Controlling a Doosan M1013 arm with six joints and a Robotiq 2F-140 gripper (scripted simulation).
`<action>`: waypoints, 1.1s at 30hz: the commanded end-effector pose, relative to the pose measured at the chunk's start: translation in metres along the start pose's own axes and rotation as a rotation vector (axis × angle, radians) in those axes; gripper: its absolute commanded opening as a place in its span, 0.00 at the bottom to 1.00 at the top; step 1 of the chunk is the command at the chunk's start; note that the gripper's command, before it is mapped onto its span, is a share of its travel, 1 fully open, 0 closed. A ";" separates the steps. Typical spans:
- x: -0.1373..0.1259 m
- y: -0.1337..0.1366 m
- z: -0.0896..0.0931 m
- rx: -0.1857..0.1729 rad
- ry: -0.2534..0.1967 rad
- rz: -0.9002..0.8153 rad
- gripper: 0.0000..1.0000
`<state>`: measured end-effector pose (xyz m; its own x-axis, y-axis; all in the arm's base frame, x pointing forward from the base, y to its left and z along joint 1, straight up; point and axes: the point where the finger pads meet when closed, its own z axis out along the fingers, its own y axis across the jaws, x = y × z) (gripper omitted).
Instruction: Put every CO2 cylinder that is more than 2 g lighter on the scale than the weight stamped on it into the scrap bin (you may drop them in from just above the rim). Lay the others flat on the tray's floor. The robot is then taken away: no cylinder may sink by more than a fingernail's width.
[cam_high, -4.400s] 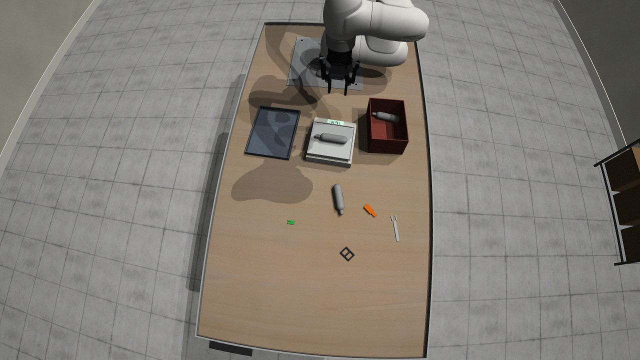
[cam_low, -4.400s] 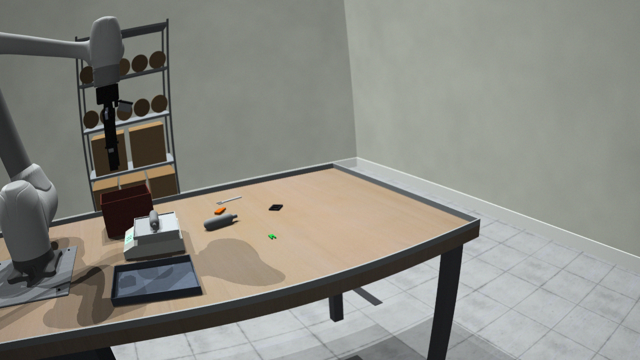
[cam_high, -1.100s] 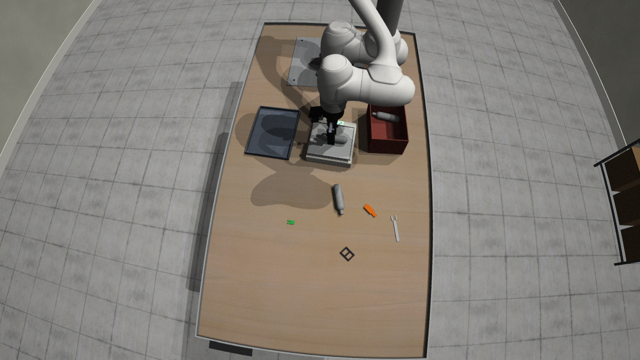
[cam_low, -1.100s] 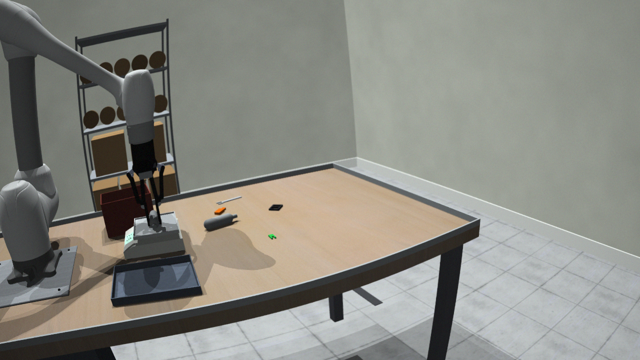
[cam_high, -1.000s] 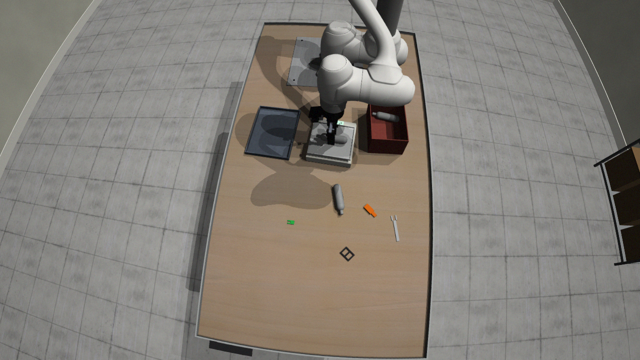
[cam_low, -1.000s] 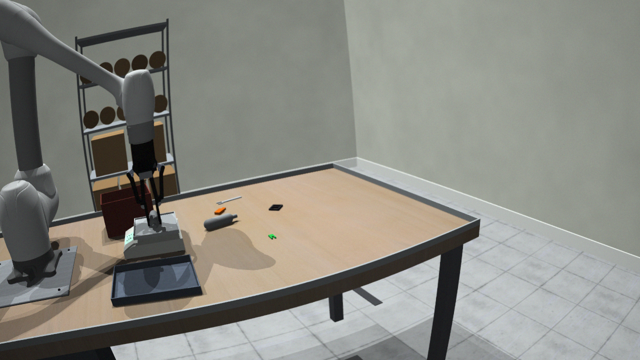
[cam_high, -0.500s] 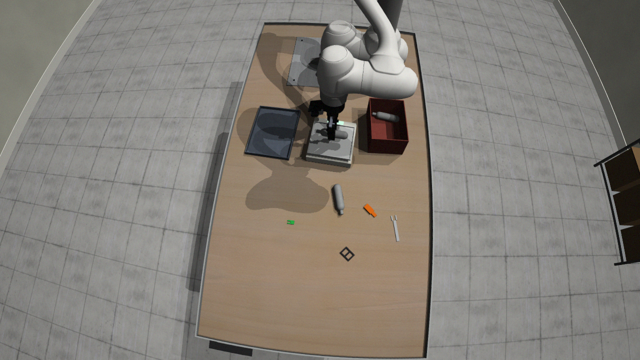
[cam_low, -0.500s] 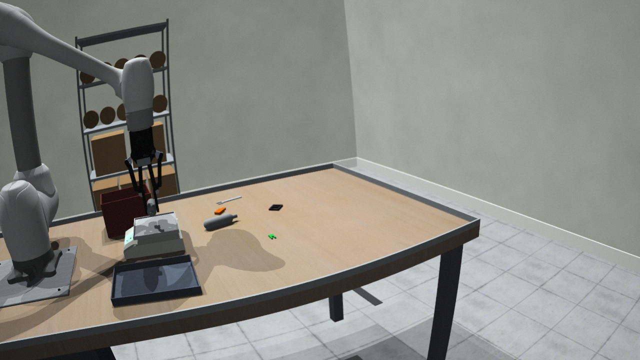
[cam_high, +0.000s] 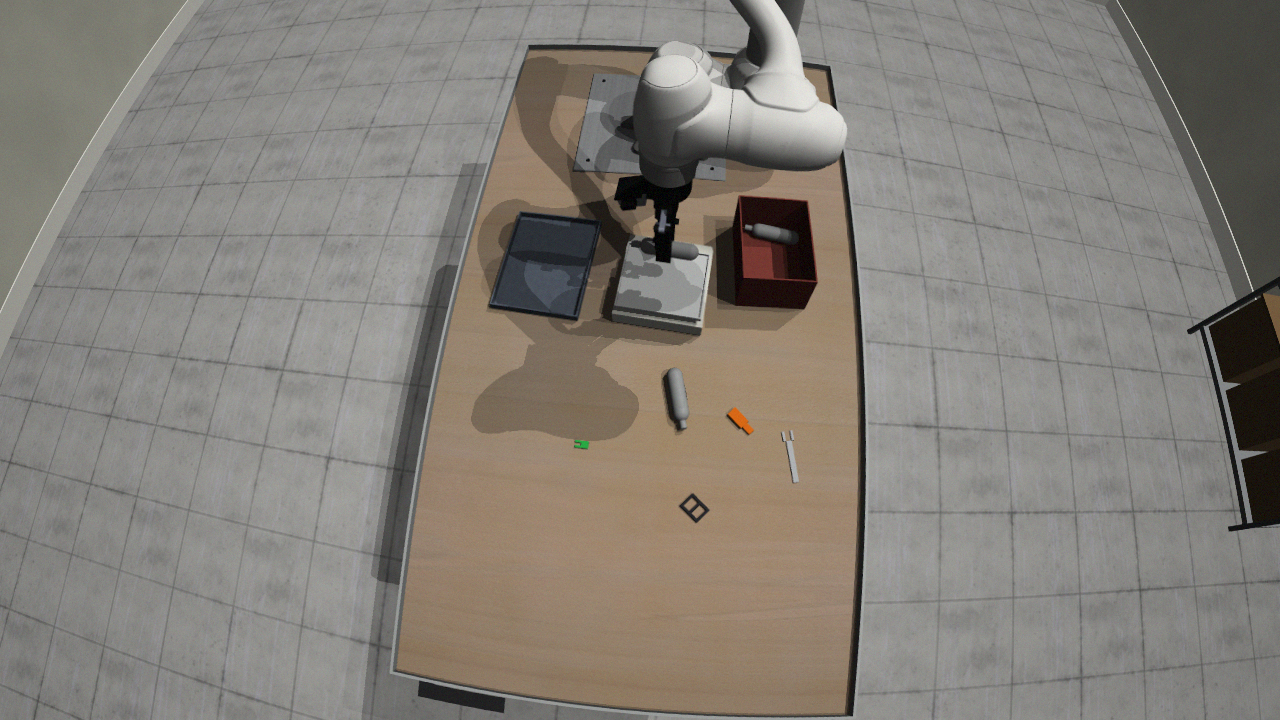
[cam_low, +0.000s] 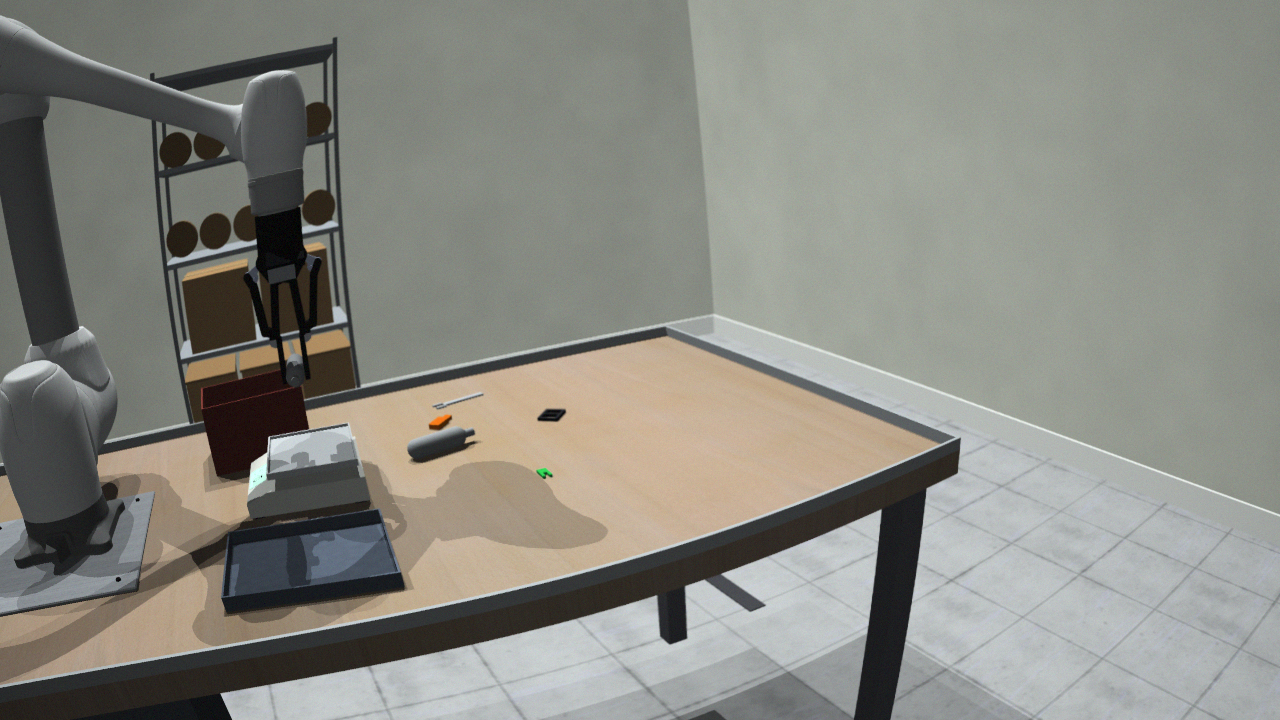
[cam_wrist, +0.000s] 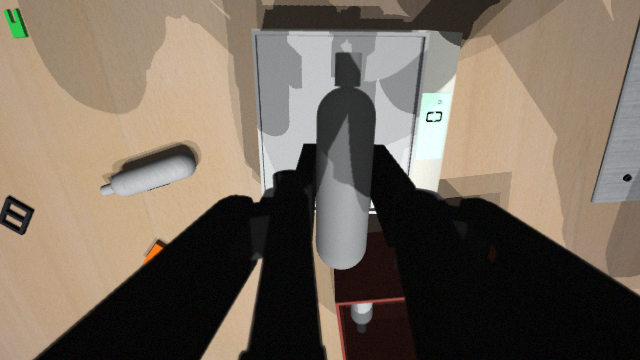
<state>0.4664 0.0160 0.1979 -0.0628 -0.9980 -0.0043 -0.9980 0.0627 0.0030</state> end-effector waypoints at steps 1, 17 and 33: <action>0.000 0.000 -0.003 0.001 -0.001 0.000 0.10; -0.073 0.021 -0.003 0.001 -0.001 0.000 0.10; -0.218 0.113 -0.003 0.000 -0.001 0.000 0.10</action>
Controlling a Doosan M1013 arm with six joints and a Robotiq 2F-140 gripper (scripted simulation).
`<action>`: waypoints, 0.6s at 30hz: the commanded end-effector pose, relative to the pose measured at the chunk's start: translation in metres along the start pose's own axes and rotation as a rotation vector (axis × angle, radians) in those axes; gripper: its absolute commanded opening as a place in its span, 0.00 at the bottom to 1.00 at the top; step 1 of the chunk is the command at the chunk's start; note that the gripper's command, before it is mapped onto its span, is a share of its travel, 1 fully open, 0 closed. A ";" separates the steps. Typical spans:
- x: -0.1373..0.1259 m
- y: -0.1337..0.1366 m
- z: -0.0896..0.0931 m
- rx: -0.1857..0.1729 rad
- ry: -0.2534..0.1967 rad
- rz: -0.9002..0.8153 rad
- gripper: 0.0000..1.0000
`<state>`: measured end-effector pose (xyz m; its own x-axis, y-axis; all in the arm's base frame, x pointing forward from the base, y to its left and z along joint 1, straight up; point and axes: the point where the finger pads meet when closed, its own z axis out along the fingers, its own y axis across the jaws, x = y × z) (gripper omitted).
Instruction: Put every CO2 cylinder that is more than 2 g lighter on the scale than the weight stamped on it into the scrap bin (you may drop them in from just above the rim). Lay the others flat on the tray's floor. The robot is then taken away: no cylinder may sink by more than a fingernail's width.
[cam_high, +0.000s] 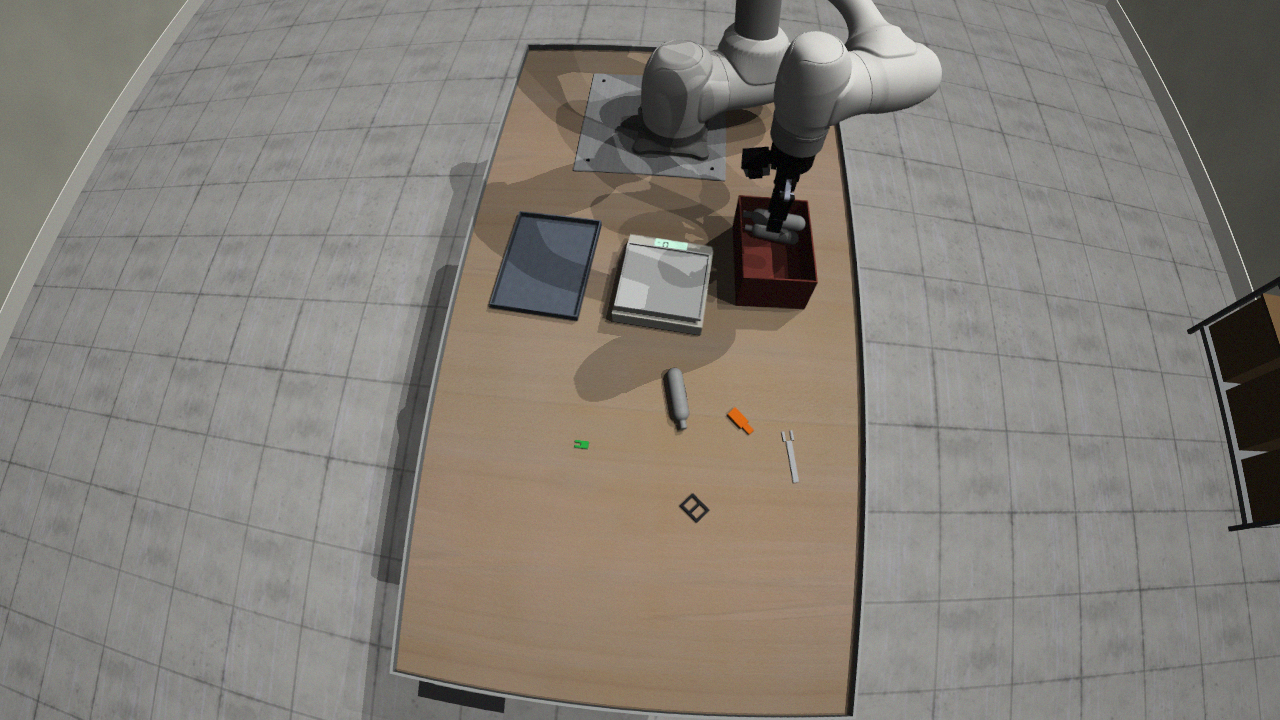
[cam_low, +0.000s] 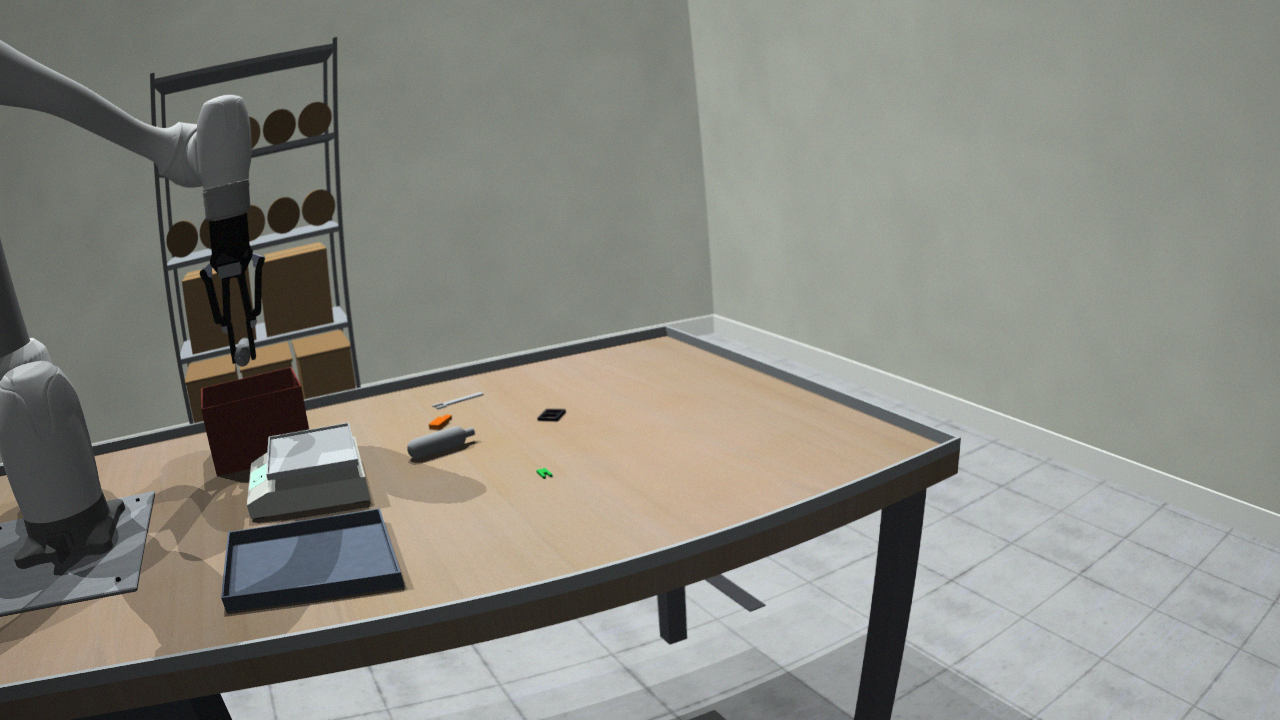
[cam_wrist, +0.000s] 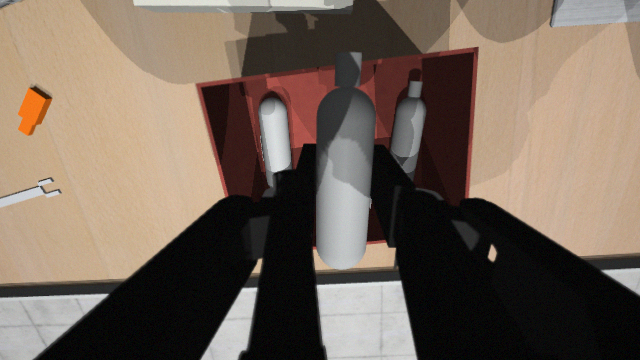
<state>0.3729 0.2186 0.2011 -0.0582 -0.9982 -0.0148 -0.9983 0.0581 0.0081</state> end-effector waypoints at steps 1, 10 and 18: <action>-0.022 0.007 -0.001 0.006 0.010 0.005 0.10; -0.022 0.007 0.005 0.006 0.010 0.005 0.10; -0.022 0.007 0.013 0.006 0.010 0.005 0.10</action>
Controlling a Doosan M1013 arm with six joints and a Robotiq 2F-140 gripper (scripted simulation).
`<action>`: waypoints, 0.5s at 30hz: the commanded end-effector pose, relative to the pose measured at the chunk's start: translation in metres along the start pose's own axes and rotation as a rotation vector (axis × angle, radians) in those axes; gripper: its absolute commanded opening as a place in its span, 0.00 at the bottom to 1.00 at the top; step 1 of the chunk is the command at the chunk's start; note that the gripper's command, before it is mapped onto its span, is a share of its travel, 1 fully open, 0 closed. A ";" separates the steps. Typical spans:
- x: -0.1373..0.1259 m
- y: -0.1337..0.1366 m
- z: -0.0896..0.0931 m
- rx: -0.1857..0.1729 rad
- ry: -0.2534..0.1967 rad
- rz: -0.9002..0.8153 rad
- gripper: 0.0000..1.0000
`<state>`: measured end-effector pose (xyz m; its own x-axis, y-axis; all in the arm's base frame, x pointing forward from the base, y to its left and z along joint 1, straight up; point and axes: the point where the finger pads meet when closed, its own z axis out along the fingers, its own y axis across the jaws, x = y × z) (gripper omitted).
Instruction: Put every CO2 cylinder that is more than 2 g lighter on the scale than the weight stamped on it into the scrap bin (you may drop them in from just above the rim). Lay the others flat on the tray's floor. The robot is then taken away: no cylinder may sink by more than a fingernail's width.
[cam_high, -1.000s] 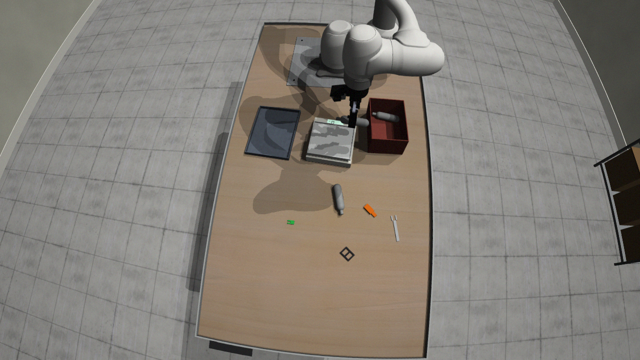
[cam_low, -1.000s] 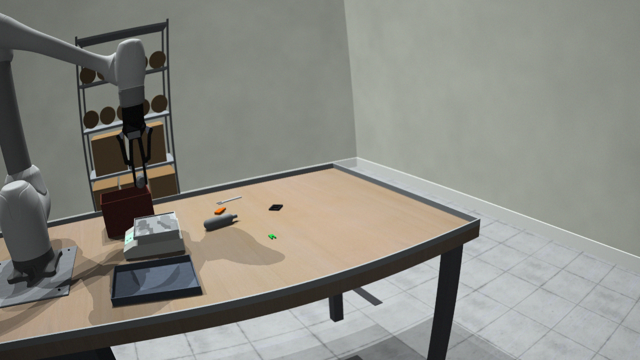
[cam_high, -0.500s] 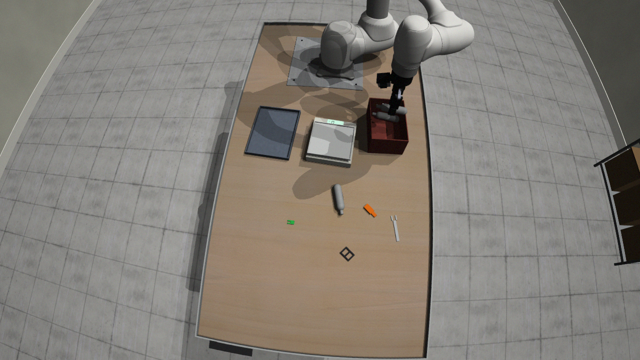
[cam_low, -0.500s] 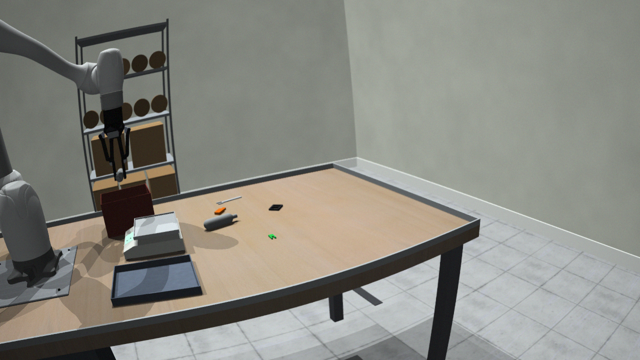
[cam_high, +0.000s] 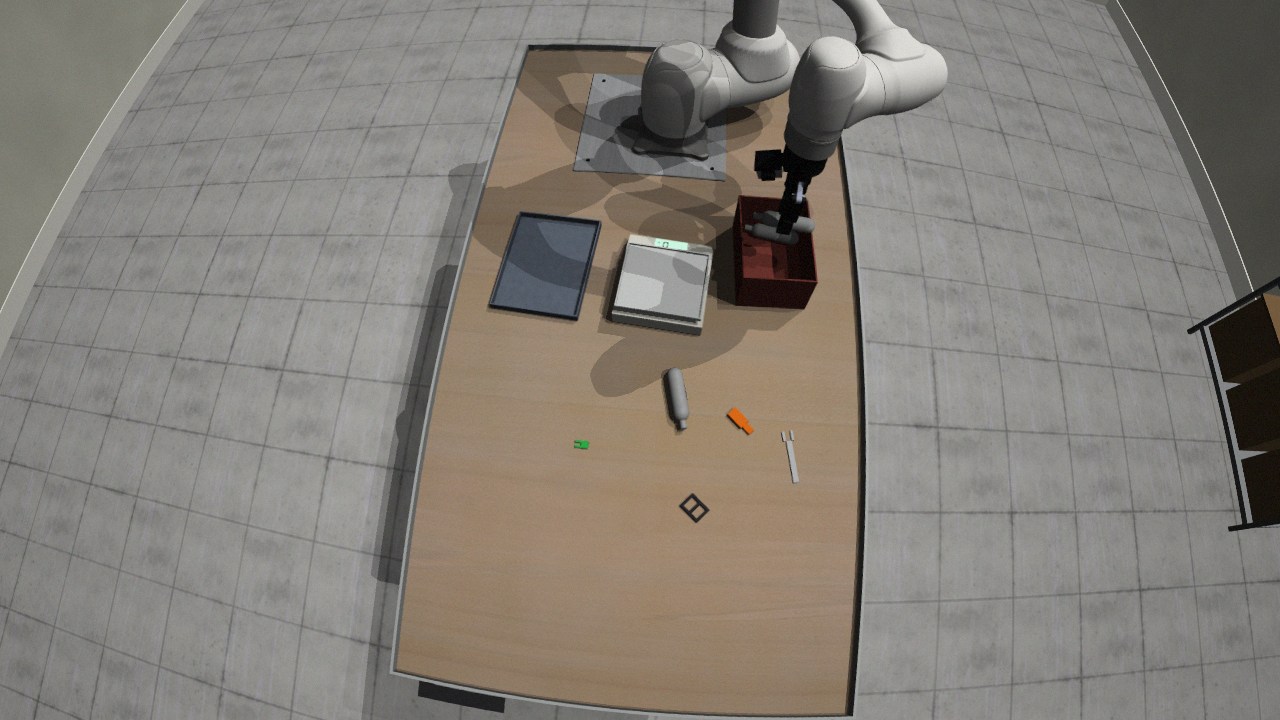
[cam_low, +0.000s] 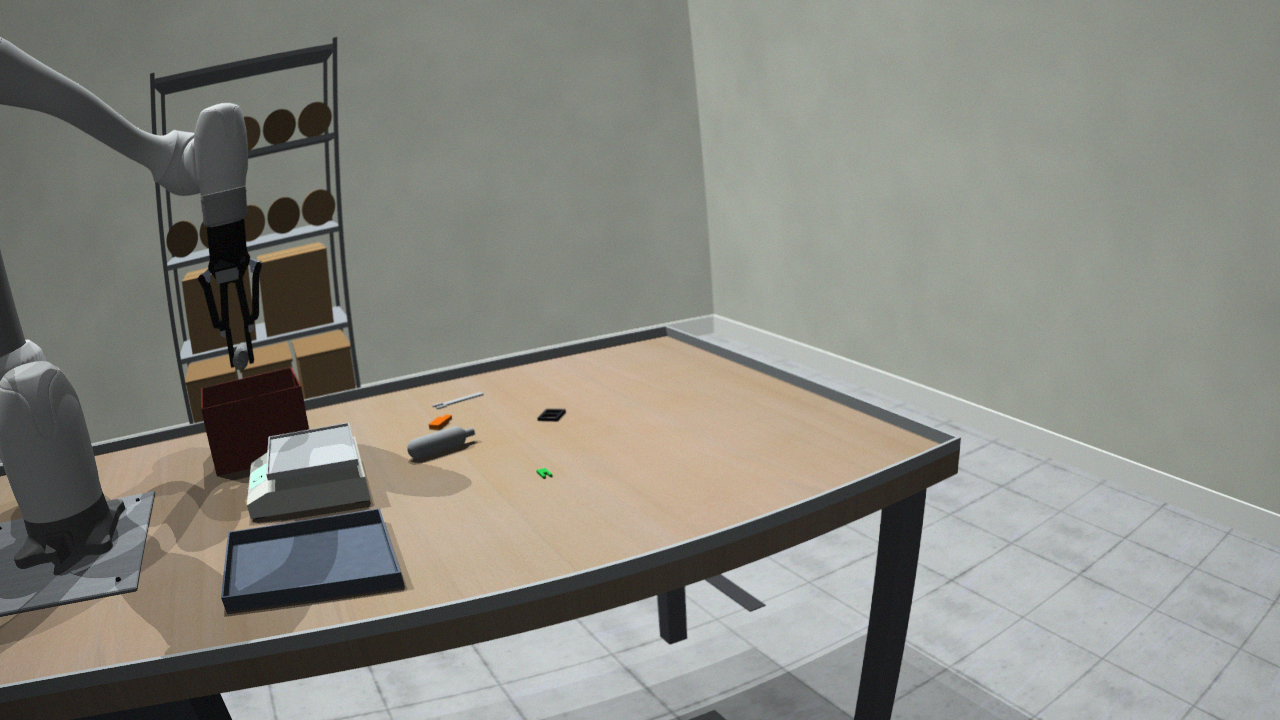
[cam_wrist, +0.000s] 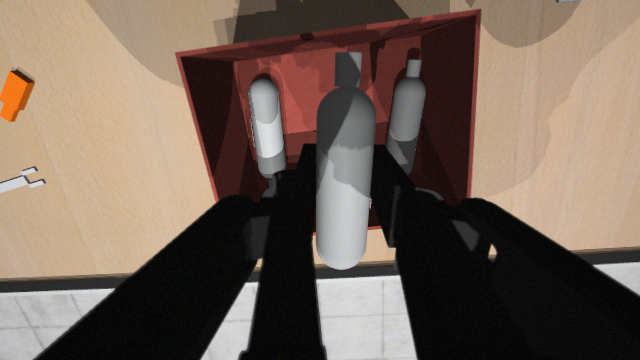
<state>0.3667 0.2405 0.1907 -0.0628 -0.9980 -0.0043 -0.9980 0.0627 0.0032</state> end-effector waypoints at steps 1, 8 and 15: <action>0.000 0.000 0.004 0.001 -0.001 0.000 0.10; 0.000 0.000 0.016 0.001 -0.001 0.000 0.10; 0.000 0.000 0.022 0.001 -0.001 0.000 0.10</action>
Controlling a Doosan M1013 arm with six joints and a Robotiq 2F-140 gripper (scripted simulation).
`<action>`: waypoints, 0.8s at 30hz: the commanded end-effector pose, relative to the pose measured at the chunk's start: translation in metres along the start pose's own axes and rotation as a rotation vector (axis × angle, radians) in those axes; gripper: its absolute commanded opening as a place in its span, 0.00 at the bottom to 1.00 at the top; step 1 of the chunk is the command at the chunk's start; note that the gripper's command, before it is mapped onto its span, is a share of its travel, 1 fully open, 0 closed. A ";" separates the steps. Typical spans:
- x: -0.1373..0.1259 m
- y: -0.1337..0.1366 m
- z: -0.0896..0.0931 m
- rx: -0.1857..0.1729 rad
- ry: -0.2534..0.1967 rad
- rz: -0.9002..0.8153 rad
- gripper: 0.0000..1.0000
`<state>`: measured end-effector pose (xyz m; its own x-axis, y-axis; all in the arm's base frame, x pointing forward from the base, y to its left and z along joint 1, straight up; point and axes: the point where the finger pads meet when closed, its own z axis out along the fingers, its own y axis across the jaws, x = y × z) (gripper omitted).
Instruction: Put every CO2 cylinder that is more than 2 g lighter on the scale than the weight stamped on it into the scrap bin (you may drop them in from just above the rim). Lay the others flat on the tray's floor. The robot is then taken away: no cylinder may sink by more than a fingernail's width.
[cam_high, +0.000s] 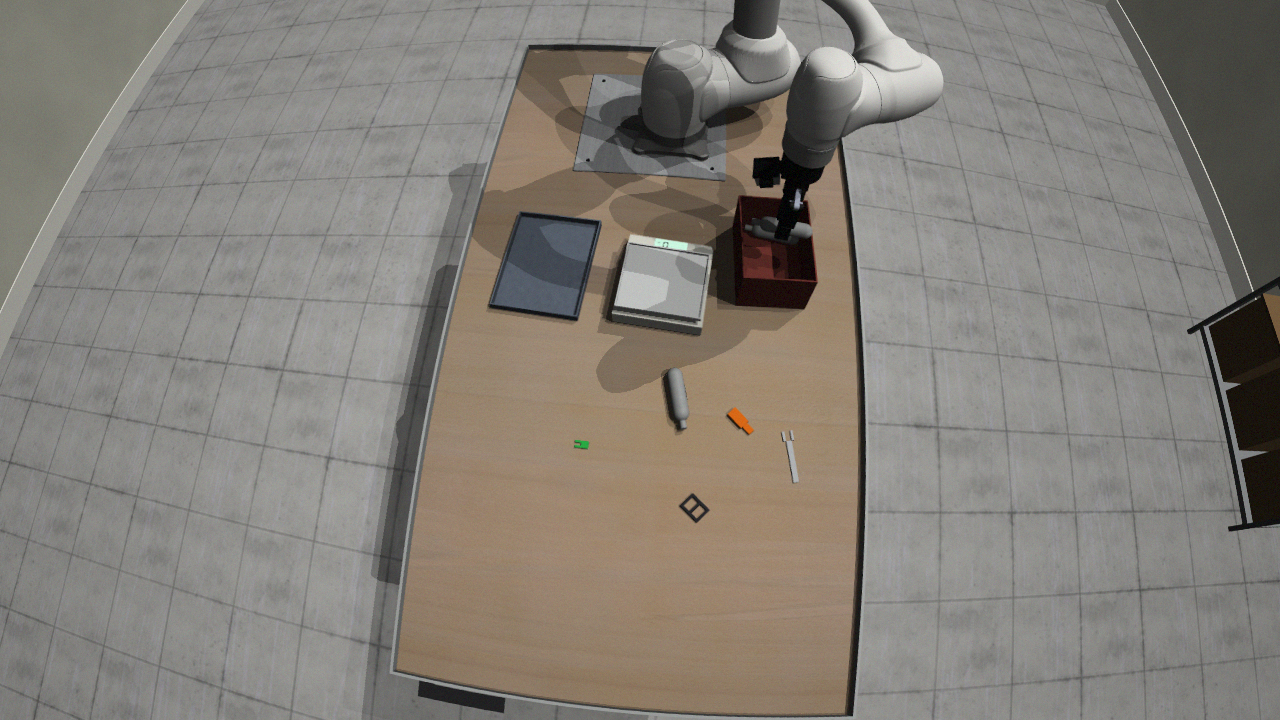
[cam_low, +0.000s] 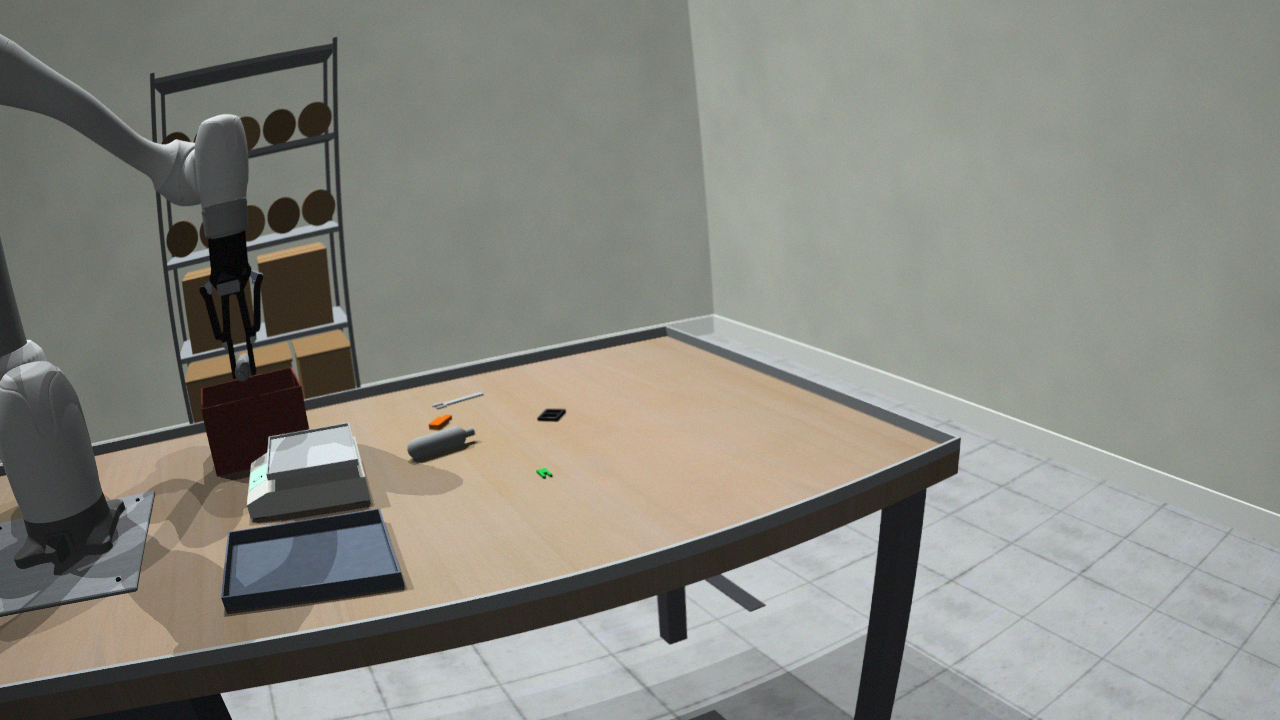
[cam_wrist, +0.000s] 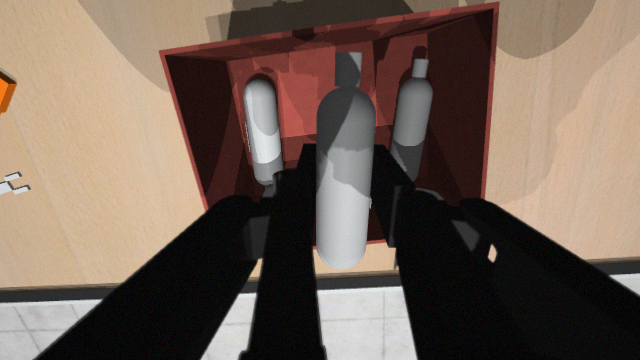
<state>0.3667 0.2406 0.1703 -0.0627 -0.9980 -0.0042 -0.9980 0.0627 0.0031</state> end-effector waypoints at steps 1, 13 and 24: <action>0.000 0.000 0.003 0.000 -0.001 0.000 0.10; 0.000 0.000 0.008 0.000 -0.001 0.000 0.10; 0.000 0.000 0.008 0.000 -0.001 0.000 0.41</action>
<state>0.3666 0.2407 0.1620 -0.0628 -0.9980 -0.0044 -0.9980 0.0628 0.0031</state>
